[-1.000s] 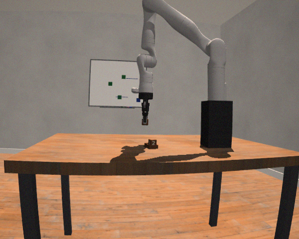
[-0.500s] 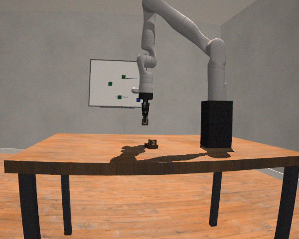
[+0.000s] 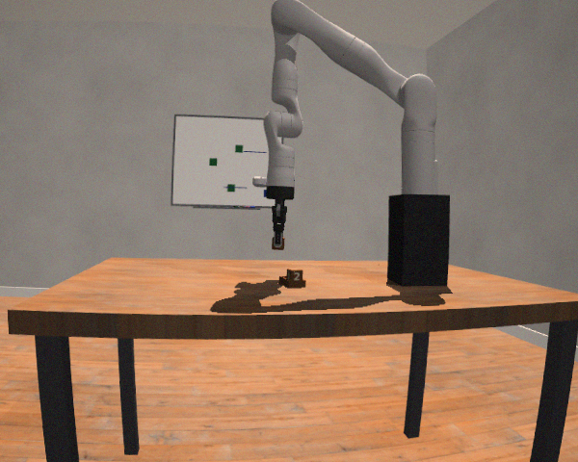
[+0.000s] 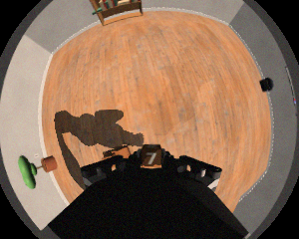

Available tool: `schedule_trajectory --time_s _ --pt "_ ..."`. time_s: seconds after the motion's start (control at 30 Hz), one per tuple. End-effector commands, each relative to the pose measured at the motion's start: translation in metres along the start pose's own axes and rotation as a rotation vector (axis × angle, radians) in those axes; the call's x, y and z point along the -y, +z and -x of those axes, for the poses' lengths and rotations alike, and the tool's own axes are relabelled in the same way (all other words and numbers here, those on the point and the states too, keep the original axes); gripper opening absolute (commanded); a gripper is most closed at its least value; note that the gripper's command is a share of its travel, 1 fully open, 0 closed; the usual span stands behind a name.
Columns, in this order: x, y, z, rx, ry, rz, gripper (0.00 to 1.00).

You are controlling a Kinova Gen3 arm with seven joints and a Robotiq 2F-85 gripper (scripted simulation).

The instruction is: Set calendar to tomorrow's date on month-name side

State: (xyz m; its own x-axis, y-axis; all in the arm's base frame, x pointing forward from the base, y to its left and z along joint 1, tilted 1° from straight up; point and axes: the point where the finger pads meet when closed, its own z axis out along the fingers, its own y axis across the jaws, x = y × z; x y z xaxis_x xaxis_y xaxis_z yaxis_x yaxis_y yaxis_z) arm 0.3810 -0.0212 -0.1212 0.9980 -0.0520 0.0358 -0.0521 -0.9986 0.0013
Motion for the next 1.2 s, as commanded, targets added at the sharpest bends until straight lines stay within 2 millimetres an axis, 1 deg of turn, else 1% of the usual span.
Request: schedule_trajectory --time_s 0.0,0.13,0.2,0.4,0.53,0.67,1.17 --pt "-0.008 0.013 0.004 0.011 0.029 -0.004 0.28" --pt "-0.008 0.030 0.004 0.011 0.029 -0.004 0.28" --pt "-0.008 0.030 0.004 0.011 0.029 -0.004 0.28" --pt "-0.008 0.059 0.004 0.011 0.029 -0.004 0.28" --pt "-0.008 0.071 0.004 0.011 0.029 -0.004 0.28" --pt "-0.008 0.075 0.004 0.011 0.029 -0.004 0.28" --pt "-0.008 0.076 0.004 0.011 0.029 -0.004 0.28"
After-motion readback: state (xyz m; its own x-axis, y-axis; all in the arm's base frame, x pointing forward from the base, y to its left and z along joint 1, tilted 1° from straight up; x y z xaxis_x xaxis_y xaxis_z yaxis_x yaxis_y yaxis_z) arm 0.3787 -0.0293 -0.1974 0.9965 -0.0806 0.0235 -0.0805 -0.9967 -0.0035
